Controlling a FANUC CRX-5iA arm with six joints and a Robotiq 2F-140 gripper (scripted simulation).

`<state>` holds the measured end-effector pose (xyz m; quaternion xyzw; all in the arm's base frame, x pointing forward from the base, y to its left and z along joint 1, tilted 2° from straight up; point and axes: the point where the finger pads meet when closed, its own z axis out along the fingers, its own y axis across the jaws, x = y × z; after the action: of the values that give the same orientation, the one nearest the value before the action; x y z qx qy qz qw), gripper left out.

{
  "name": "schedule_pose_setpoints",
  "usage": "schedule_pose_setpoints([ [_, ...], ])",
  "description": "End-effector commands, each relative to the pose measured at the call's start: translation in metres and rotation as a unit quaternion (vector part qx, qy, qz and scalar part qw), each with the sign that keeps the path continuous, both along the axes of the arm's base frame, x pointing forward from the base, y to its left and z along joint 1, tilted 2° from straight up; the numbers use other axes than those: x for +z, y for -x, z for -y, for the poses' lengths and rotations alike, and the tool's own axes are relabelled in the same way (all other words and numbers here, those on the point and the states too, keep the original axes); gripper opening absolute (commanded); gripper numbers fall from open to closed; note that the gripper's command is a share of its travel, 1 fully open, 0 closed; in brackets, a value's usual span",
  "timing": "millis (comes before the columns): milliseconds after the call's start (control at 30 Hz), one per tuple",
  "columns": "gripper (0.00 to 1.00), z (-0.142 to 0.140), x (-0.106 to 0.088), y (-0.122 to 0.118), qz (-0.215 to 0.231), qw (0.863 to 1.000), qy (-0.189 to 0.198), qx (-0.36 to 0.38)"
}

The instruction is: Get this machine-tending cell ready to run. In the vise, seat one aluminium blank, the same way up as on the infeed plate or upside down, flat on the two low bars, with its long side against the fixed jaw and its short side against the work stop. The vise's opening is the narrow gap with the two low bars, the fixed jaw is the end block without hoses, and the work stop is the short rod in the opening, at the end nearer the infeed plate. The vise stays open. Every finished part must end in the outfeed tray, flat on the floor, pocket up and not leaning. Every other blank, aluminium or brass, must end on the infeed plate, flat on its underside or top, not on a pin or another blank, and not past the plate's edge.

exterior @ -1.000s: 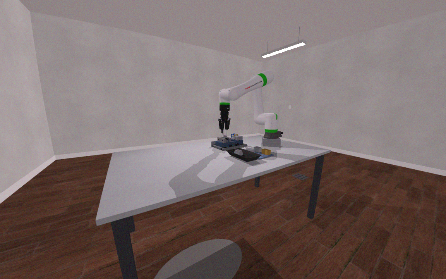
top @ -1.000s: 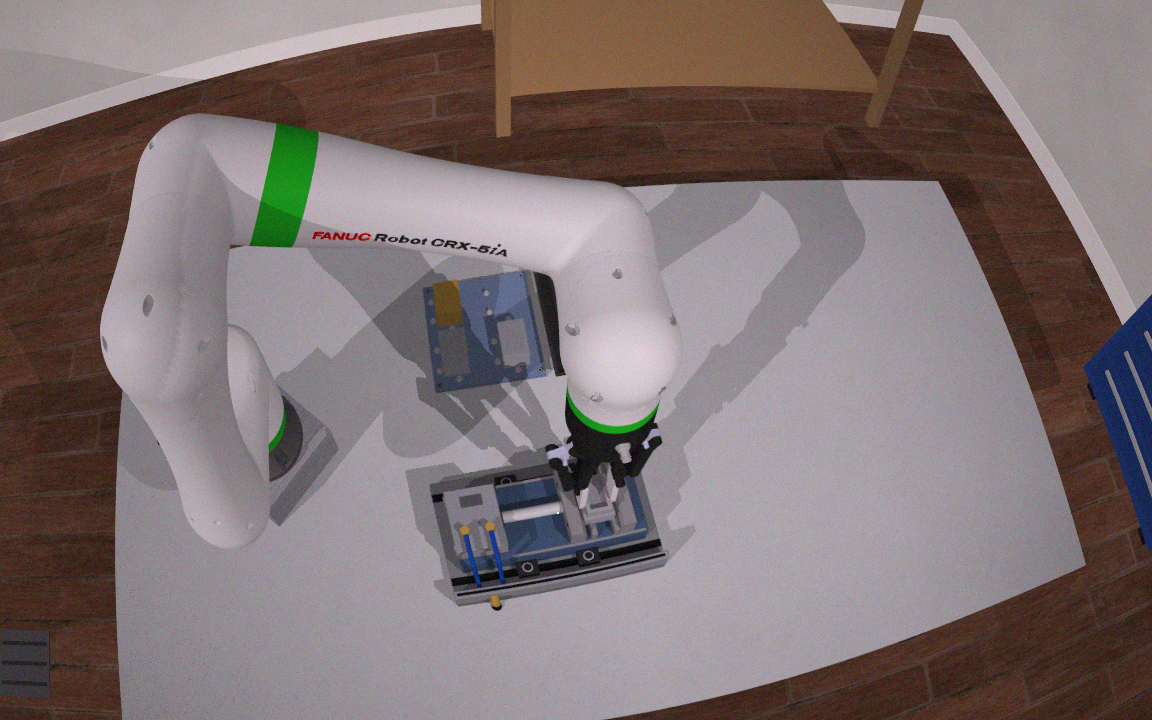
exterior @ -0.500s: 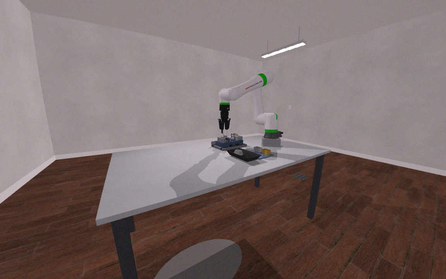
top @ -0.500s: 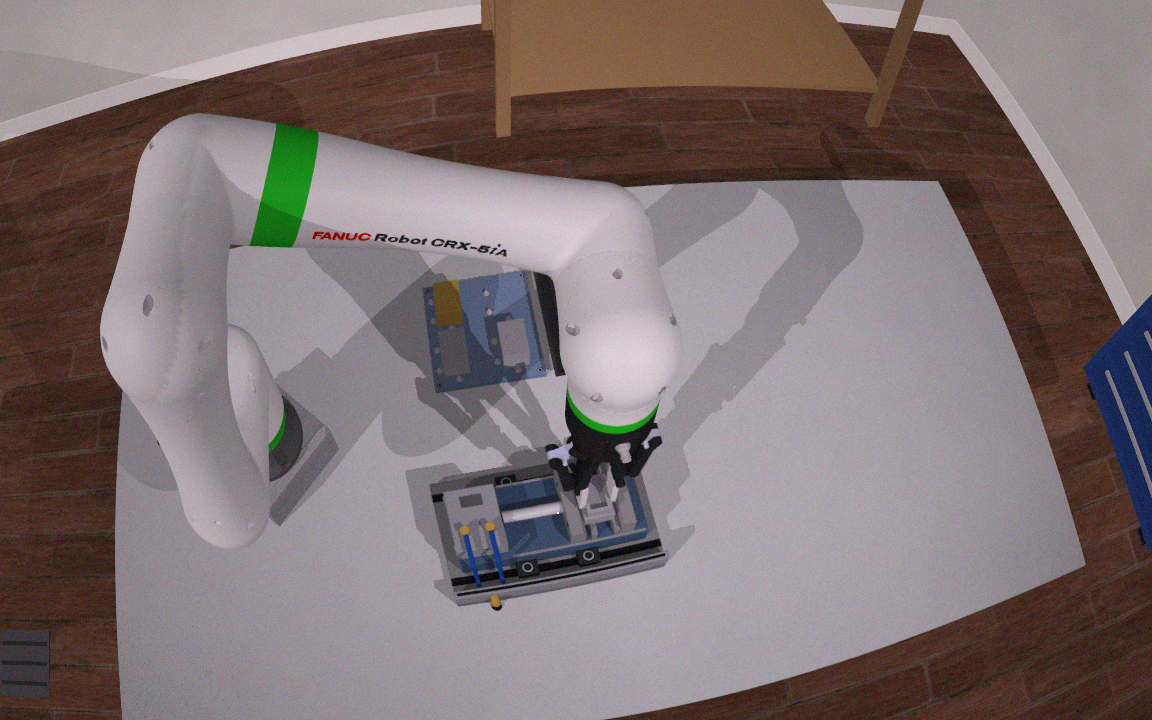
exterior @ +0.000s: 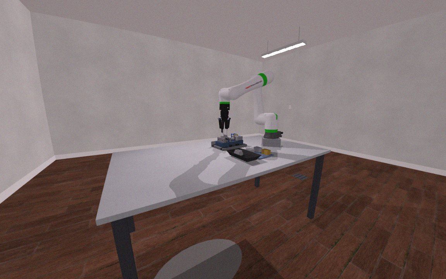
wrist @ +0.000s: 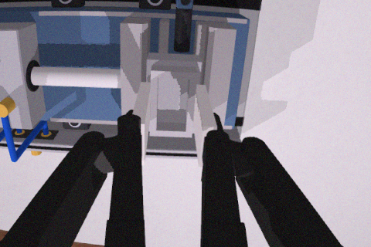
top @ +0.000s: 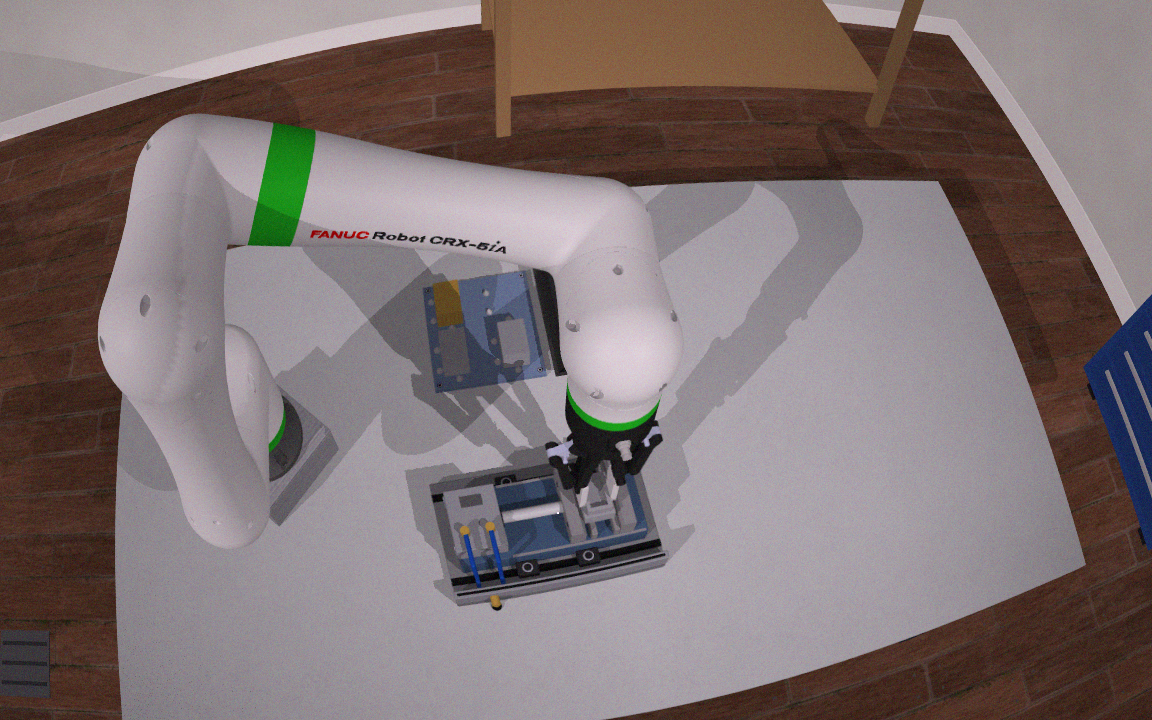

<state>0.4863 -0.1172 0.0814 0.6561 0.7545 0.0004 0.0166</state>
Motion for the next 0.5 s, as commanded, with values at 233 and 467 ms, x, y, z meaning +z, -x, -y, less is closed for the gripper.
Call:
schedule_pose_setpoints([
  [233,0.0,0.0,0.016,0.0,0.0,1.0,0.0,0.0],
  [467,0.0,-0.001,0.027,0.001,0.0,1.0,0.0,0.0],
])
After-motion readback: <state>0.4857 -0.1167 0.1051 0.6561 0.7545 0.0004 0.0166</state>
